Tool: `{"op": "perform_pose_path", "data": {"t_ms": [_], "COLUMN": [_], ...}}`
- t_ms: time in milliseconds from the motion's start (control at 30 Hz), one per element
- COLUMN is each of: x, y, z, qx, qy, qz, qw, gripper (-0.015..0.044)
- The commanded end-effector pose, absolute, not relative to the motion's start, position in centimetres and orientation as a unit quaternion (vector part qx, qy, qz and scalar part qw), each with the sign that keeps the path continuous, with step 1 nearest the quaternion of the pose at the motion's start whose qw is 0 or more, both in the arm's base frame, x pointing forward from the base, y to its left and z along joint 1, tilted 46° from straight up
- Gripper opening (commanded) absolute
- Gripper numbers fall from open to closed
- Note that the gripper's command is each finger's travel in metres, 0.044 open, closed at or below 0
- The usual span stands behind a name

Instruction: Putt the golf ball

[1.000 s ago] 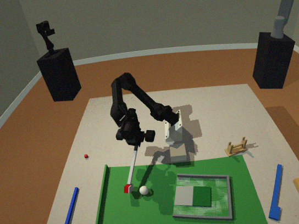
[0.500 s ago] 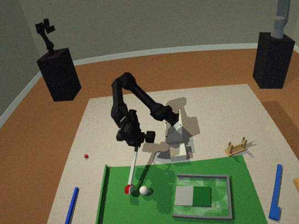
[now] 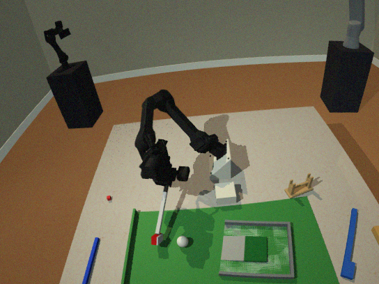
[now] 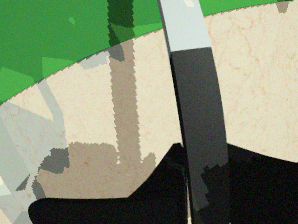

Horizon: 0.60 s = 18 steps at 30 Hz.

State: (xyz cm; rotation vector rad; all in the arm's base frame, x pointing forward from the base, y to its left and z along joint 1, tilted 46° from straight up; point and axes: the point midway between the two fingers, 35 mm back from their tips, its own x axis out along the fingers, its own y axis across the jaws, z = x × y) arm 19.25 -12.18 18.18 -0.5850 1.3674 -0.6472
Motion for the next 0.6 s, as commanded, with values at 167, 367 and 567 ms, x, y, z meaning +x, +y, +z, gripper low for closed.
{"op": "perform_pose_path", "data": {"t_ms": [167, 367, 567], "x": [20.8, 20.6, 20.4], "y": [-8.7, -3.2, -2.2], "z": [14.5, 9.0, 8.8], "qx": [-0.253, -0.258, -0.260], "qy": [0.615, 0.611, 0.610], "qz": [-0.280, -0.285, -0.286], "qw": [0.693, 0.692, 0.692], "gripper": [0.0000, 0.0000, 0.0000]}}
